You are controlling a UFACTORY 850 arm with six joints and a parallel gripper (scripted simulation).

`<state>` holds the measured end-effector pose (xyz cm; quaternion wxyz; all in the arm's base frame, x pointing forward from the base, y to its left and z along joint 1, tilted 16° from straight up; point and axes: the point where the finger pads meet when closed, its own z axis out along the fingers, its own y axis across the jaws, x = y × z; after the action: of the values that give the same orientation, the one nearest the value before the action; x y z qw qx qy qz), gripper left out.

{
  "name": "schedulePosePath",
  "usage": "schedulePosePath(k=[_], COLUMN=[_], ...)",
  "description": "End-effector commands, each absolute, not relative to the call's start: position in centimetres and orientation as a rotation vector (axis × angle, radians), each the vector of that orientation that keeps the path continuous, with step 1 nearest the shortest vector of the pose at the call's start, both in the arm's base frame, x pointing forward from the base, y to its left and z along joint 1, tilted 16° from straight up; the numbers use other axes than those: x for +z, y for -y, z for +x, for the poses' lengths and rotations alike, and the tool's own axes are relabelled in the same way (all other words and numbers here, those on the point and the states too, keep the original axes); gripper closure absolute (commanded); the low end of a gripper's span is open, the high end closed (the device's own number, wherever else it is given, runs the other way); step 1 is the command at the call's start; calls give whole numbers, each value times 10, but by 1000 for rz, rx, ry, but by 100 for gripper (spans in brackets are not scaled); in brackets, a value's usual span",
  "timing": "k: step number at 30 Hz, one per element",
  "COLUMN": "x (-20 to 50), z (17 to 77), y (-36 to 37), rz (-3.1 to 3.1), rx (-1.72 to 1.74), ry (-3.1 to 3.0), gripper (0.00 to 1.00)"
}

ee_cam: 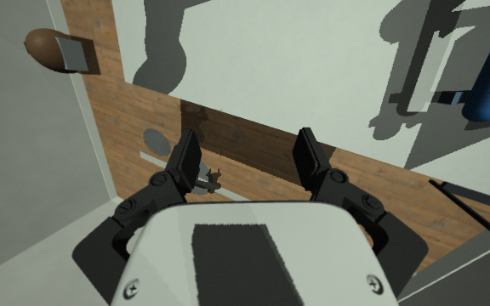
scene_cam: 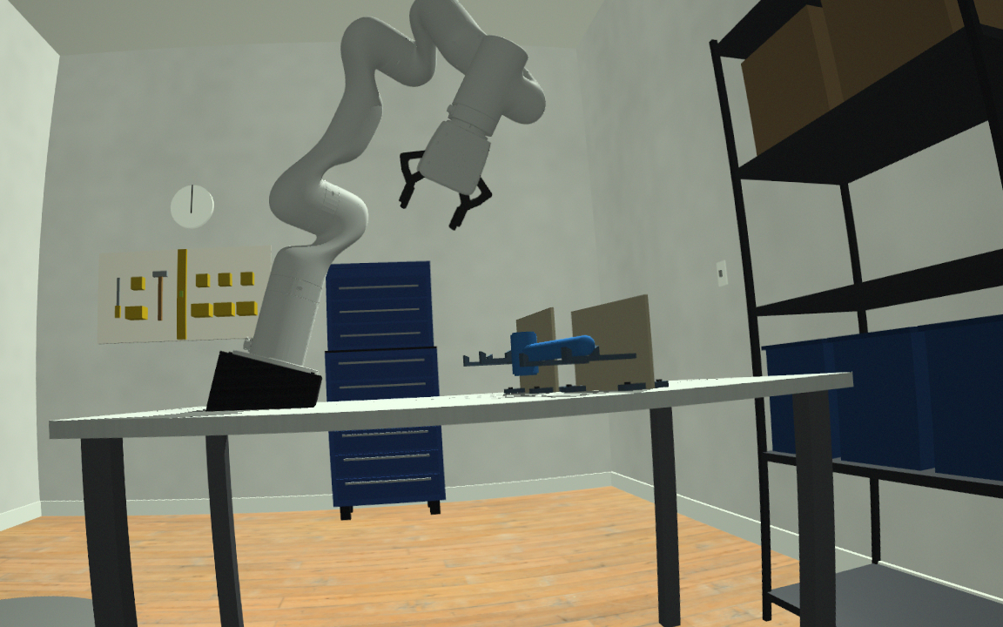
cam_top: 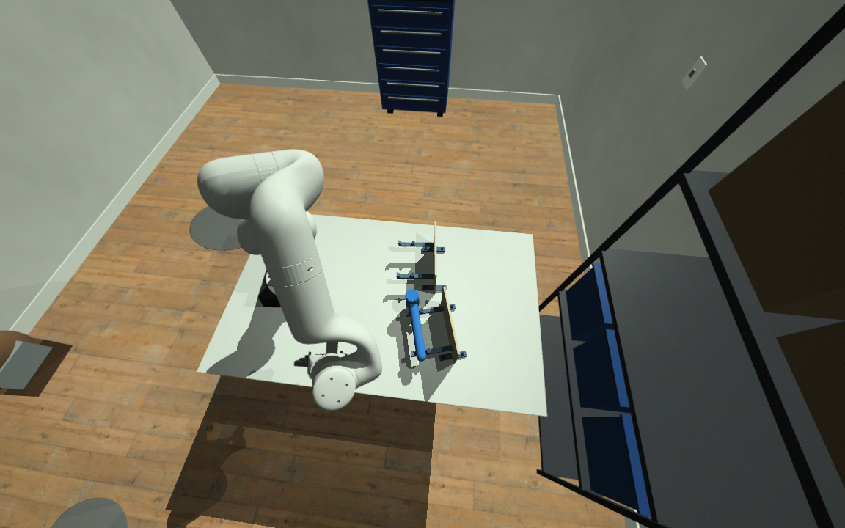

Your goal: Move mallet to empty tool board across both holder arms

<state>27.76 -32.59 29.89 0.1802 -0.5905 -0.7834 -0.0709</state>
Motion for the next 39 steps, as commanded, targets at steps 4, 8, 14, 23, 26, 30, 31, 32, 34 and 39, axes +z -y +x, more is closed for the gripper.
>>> schedulePosePath(k=[4, 8, 14, 23, 26, 30, 31, 32, 34, 39], x=[288, 283, 274, 264, 261, 257, 256, 256, 254, 250], z=[316, 334, 365, 407, 421, 439, 443, 443, 455, 473], y=[306, 296, 274, 240, 226, 208, 203, 203, 189, 165], rz=[-1693, -1705, -1727, -1760, -1772, -1788, -1792, -1792, -1805, -1824], rx=[-179, -173, -167, -172, -177, -188, -192, -192, -203, -224], ry=[2287, 2320, 2381, 2465, 2493, 2531, 2540, 2540, 2567, 2607], gripper=[0, 0, 0, 0, 0, 0, 0, 0, 0, 0])
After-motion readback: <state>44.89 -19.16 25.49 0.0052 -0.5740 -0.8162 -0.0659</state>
